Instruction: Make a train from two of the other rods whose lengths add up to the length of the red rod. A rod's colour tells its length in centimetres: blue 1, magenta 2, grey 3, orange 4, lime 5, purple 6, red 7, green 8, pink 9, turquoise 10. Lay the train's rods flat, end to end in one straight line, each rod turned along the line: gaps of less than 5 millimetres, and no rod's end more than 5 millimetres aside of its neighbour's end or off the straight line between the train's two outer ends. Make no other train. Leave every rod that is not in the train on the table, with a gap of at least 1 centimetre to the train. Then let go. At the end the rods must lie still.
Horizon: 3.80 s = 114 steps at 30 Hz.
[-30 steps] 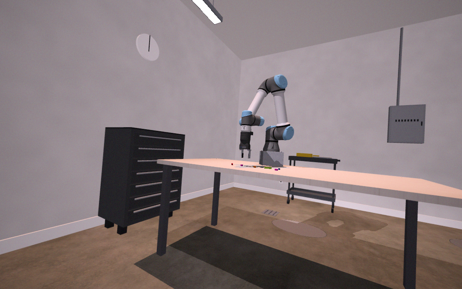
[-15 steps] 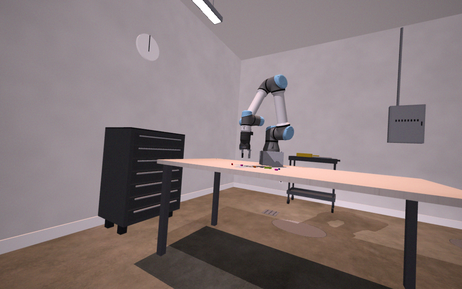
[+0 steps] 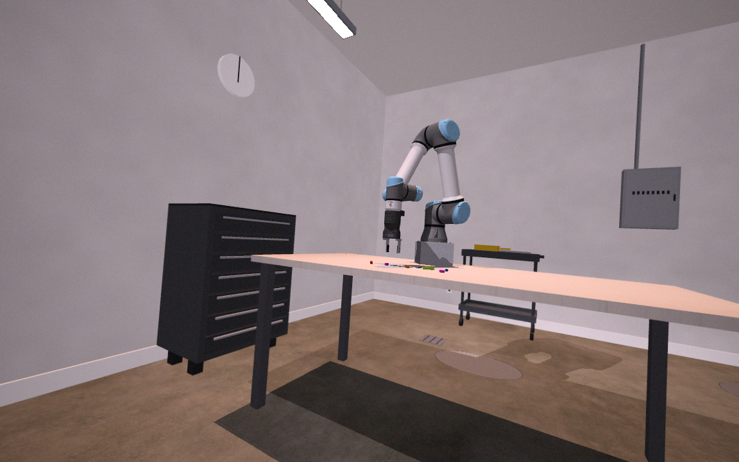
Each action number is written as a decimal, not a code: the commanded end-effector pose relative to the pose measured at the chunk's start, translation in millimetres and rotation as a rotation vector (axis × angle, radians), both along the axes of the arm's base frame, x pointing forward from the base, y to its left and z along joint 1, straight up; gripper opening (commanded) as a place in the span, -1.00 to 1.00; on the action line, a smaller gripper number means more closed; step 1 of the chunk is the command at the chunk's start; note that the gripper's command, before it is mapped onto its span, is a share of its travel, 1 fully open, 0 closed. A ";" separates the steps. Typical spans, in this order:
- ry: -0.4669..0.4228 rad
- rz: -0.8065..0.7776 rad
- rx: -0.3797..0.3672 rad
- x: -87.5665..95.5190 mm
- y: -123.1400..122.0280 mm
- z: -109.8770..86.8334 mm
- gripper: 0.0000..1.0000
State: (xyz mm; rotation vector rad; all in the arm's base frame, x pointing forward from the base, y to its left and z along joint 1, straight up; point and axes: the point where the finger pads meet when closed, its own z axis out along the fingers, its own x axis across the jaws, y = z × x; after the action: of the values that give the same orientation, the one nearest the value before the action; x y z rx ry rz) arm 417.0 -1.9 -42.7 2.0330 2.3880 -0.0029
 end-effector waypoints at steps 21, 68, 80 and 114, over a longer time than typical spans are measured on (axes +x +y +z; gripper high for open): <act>0.001 0.426 -0.002 -2.6 -15.4 0.5 1.00; 0.009 1.905 -0.007 5.6 -40.6 0.7 1.00; 0.010 2.164 -0.008 6.4 -39.5 0.7 1.00; 0.011 2.331 -0.009 6.4 -38.1 0.6 1.00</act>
State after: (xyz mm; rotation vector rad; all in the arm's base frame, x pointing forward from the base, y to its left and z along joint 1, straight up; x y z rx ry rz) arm 423.0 -39.8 -42.5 -1.3957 2.8140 -0.0090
